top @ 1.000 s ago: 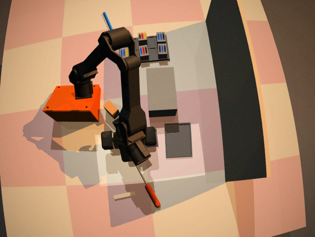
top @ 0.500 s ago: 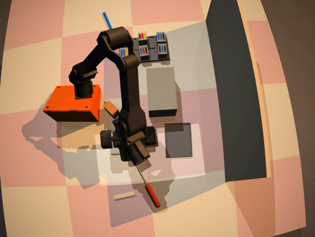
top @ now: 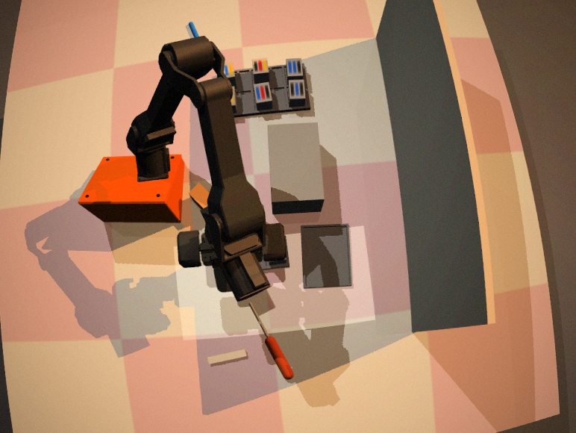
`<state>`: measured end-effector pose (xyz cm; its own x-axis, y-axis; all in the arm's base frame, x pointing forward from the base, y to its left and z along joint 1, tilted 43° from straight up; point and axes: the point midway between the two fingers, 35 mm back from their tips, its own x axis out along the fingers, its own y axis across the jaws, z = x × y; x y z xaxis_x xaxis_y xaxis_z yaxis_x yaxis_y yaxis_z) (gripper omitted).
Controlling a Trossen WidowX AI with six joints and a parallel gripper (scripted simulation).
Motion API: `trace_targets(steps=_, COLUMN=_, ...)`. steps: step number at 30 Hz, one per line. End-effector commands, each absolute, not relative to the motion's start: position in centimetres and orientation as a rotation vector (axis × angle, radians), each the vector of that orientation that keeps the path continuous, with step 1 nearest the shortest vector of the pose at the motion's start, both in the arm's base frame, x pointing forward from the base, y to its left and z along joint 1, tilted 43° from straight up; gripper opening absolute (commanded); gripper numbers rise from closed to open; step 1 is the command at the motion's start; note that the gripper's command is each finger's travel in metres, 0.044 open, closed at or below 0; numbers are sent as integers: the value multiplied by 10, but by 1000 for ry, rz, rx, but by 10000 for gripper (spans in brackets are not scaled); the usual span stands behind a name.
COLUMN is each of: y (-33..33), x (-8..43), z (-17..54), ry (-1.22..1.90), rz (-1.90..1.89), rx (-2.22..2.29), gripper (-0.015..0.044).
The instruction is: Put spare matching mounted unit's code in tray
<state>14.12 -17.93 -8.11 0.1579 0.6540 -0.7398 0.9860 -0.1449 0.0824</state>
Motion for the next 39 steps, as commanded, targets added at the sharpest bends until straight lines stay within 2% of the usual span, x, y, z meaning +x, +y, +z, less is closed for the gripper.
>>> trace_targets(steps=1, y=-192, x=139, z=-71, ry=1548, rz=-754, rx=1860, gripper=0)
trace_targets(steps=16, y=-229, x=127, z=-28, ry=1563, rz=-750, rx=1857, gripper=0)
trace_targets(steps=39, y=-261, x=224, z=-22, ry=1548, rz=-760, rx=1854, gripper=0)
